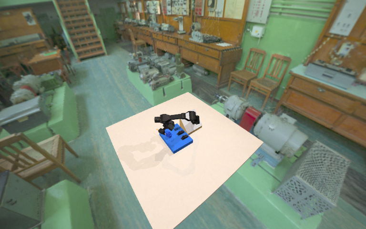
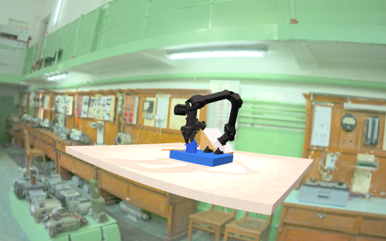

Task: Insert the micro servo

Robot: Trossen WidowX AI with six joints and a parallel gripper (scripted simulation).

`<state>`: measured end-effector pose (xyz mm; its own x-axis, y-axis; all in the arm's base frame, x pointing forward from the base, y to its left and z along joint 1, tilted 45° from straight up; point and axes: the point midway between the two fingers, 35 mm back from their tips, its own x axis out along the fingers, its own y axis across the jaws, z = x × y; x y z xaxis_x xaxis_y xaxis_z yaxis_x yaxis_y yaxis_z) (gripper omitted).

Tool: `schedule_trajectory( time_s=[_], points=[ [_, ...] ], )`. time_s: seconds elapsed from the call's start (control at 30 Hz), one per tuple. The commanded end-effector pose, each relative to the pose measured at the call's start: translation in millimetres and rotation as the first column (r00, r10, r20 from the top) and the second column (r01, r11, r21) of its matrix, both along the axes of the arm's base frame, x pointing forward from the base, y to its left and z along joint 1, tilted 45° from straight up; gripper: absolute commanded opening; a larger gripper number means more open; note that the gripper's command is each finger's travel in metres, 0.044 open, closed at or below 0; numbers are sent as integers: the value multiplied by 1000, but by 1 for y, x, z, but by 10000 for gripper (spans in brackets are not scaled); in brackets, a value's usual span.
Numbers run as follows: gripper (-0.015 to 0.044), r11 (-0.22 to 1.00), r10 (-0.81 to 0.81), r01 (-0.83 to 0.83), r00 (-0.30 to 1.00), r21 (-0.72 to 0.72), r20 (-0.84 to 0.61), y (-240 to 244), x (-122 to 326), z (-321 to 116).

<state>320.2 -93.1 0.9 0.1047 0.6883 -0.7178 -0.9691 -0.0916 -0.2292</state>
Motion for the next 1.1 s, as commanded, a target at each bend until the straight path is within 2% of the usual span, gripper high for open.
schedule_trajectory(
  time_s=[0.0,0.07,0.47,0.63,0.73,0.9,1.07],
  points=[
    [440,1000,-6,6,1000,5,-3,4,0,-4],
    [440,1000,-6,6,1000,5,-2,5,0,-5],
    [125,1000,-6,6,1000,5,-2,5,0,-5],
    [92,1000,-6,6,1000,5,-2,5,0,-5],
    [13,1000,-6,6,1000,5,-3,1,0,-1],
    [0,1000,-6,6,1000,4,-3,-12,-7,17],
    [0,1000,-6,6,1000,4,-4,-13,-11,18]
  ],
)
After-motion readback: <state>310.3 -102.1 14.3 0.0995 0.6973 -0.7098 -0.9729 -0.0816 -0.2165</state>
